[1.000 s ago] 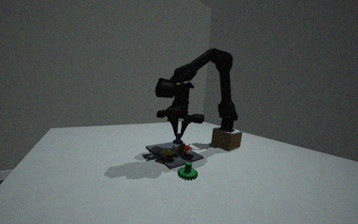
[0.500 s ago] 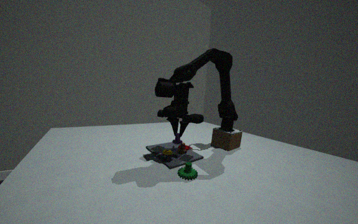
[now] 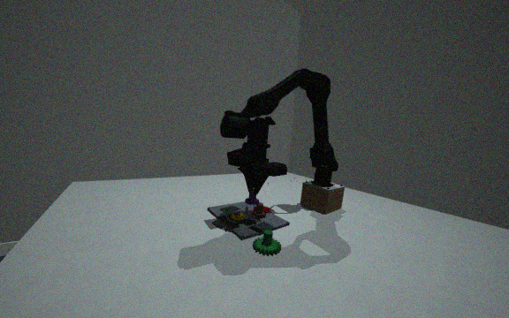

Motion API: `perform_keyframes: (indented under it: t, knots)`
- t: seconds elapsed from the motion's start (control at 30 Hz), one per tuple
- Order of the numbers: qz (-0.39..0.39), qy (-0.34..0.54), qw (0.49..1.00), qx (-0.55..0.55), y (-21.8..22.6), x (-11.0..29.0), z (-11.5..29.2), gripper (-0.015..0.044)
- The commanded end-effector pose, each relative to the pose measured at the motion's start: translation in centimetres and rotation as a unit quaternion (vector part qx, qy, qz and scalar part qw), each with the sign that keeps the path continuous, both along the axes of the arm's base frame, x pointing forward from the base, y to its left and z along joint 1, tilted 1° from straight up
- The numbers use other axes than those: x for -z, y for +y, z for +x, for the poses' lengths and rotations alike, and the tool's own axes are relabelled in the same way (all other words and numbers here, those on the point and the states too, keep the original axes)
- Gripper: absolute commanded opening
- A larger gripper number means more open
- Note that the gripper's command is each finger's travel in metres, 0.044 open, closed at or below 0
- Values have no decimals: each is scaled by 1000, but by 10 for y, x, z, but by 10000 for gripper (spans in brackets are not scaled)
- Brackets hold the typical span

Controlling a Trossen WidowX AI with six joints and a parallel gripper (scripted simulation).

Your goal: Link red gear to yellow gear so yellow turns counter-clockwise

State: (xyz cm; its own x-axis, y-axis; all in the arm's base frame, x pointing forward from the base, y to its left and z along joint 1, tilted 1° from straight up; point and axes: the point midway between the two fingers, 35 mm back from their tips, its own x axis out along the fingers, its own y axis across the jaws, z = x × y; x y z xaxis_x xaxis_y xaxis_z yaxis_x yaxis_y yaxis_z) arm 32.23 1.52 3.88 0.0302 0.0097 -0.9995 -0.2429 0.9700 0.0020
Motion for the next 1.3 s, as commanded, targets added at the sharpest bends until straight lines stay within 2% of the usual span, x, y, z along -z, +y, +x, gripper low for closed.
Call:
perform_keyframes:
  t: [0.0, 0.53, 0.97, 1.27]
  knots:
    - [2, -2, 1000, 8, 1, -1, 1, 0]
    - [2, -2, 1000, 10, 1, 1, 1, 0]
    - [-1, -3, 997, -78, 1, 18, 1, 0]
    - [1, -2, 1000, -31, 1, 29, 2, 0]
